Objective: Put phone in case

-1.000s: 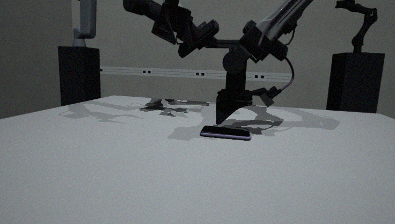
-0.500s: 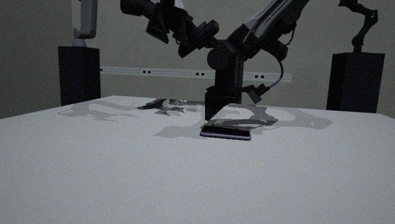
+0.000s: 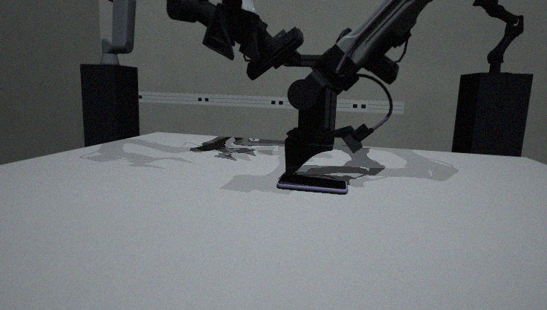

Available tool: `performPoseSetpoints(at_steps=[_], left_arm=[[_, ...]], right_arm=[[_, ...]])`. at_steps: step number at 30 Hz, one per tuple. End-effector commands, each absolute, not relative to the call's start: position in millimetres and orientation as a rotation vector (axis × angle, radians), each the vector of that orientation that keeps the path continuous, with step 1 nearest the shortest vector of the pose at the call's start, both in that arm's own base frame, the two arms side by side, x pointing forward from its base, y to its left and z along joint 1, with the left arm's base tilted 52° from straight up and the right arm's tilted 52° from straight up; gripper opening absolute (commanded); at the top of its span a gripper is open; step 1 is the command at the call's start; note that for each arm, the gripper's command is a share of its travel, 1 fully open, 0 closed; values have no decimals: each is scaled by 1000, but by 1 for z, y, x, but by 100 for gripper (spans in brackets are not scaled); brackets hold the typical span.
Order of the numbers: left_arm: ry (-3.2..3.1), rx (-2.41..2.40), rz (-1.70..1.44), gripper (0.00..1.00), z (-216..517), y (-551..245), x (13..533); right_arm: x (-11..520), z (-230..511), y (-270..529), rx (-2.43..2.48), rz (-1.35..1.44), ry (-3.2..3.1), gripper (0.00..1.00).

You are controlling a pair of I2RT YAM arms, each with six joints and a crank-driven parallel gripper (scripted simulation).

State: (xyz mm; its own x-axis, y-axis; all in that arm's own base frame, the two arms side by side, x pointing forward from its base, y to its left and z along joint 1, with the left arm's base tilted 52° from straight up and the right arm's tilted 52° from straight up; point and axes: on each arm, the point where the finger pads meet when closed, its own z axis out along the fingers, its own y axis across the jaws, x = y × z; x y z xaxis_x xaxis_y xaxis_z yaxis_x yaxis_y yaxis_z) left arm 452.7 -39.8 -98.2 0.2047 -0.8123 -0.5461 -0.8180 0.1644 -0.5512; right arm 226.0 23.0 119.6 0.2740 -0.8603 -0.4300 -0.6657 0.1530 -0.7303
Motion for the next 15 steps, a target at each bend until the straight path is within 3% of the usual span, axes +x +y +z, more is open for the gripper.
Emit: performPoseSetpoints(at_steps=[1, 15], left_arm=[[1555, -1604, -48, 37, -88, -45, 467], [1552, -1601, -53, 37, -91, -46, 471]], right_arm=[[224, 124, 25, -1576, -257, 1425, 100], [224, 124, 25, -1576, -257, 1425, 100]])
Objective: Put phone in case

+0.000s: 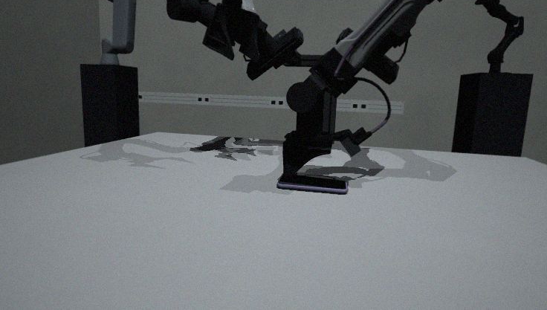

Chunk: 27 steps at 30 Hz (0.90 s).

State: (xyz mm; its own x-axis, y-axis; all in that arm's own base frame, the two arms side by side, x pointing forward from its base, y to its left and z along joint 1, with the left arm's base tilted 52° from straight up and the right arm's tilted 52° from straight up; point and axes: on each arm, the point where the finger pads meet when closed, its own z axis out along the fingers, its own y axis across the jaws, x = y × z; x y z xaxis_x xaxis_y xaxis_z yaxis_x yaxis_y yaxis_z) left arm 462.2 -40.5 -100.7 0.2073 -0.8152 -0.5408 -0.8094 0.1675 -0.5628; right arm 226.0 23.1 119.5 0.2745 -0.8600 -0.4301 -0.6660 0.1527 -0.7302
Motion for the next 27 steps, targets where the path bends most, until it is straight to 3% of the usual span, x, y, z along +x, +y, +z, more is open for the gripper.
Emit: performPoseSetpoints(at_steps=[1, 27], left_arm=[[1552, -1601, -53, 37, -91, -46, 471], [1558, -1605, -21, 37, -112, -19, 479]], right_arm=[[224, 124, 25, -1576, -257, 1425, 100], [224, 124, 25, -1576, -257, 1425, 100]])
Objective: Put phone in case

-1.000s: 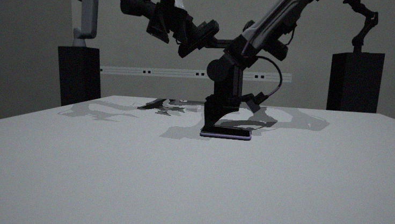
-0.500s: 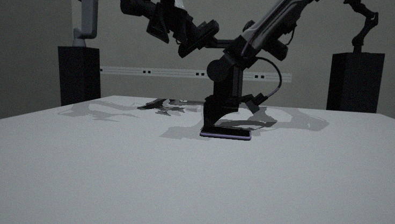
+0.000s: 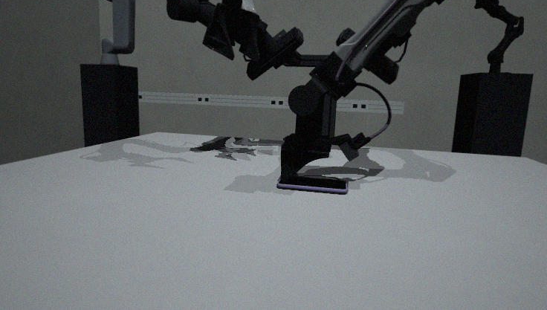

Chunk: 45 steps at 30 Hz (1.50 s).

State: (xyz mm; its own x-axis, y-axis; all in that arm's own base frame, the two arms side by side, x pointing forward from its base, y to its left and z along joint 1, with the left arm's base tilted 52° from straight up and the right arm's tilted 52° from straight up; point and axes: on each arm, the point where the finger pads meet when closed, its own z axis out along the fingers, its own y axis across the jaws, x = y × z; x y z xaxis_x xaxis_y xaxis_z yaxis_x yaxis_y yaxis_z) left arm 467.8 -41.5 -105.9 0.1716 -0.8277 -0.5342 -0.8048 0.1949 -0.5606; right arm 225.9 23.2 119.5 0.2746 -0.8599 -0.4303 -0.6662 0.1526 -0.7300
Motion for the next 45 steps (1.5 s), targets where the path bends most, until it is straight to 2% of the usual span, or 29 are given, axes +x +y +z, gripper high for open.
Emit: performPoseSetpoints(at_steps=[1, 32, 40, 45], left_arm=[[1557, -1605, -21, 37, -112, -18, 480], [1547, -1610, -26, 37, -120, 10, 498], [1412, -1639, 7, 37, -92, -51, 464], [1403, -1639, 7, 37, -91, -52, 462]], right_arm=[[224, 124, 25, -1576, -257, 1425, 100], [224, 124, 25, -1576, -256, 1425, 100], [224, 124, 25, -1576, -256, 1425, 100], [224, 124, 25, -1576, -256, 1425, 100]])
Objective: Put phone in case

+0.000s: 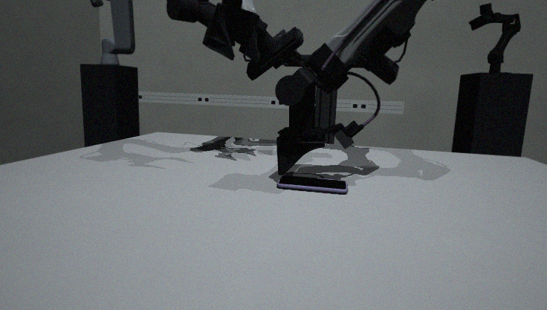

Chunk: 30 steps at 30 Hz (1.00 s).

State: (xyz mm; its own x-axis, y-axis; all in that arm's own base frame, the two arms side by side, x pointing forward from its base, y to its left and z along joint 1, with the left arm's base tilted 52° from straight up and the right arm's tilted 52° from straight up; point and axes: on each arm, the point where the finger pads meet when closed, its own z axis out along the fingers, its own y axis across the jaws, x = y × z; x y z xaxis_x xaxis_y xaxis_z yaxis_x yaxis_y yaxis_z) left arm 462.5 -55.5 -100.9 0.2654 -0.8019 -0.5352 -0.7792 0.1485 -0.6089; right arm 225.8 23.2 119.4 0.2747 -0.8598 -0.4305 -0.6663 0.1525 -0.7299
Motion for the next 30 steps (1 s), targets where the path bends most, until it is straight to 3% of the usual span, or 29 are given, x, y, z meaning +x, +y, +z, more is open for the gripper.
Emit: performPoseSetpoints(at_steps=[1, 30], left_arm=[[1394, -1647, 14, 37, -91, -47, 463], [1449, -1621, -41, 37, -68, -60, 458]], right_arm=[[224, 124, 25, -1576, -256, 1425, 100], [223, 124, 24, -1570, -271, 1445, 100]])
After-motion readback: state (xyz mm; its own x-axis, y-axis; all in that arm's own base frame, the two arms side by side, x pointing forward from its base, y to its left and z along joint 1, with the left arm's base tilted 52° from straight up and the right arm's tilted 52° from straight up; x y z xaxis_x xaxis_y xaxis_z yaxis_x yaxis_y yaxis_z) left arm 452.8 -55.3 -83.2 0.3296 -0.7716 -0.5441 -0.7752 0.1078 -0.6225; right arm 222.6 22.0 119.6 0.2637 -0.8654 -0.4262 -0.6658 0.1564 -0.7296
